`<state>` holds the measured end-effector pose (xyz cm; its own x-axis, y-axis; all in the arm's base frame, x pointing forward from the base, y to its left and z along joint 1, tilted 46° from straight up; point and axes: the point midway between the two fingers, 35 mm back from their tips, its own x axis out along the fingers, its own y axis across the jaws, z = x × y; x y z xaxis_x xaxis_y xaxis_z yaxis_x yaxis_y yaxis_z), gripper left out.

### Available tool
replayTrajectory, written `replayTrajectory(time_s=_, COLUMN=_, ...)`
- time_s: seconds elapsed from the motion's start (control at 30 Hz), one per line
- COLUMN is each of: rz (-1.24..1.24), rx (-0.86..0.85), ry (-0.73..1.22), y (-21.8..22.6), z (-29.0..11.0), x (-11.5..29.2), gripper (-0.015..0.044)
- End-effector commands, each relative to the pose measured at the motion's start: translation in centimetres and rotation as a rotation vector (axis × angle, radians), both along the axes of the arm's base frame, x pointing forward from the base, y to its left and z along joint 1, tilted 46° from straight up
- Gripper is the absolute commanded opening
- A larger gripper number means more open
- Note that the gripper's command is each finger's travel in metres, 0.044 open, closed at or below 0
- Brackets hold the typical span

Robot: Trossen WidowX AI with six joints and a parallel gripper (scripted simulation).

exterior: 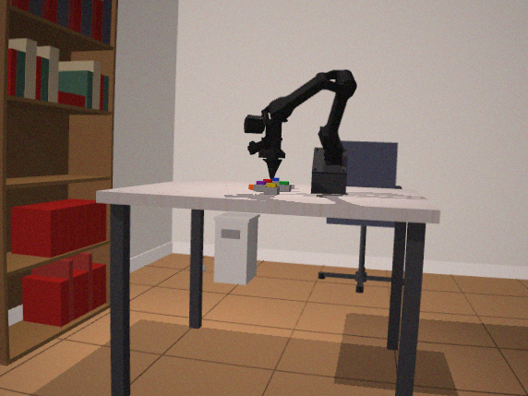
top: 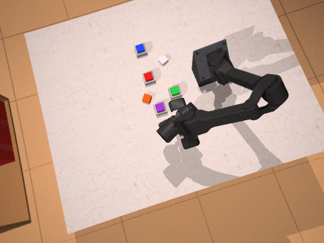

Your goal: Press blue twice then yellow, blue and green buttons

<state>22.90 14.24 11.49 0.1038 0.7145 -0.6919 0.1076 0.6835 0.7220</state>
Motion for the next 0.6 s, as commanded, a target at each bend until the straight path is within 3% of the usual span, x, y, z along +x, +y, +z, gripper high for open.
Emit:
replayTrajectory(time_s=0.0, rz=-0.002, rx=-0.004, ry=0.009, y=0.5, z=-0.7, x=0.0, gripper=0.0020)
replayTrajectory(time_s=0.57, rz=-0.002, rx=-0.001, ry=0.009, y=1.6, z=-1.8, x=0.1, gripper=0.0020)
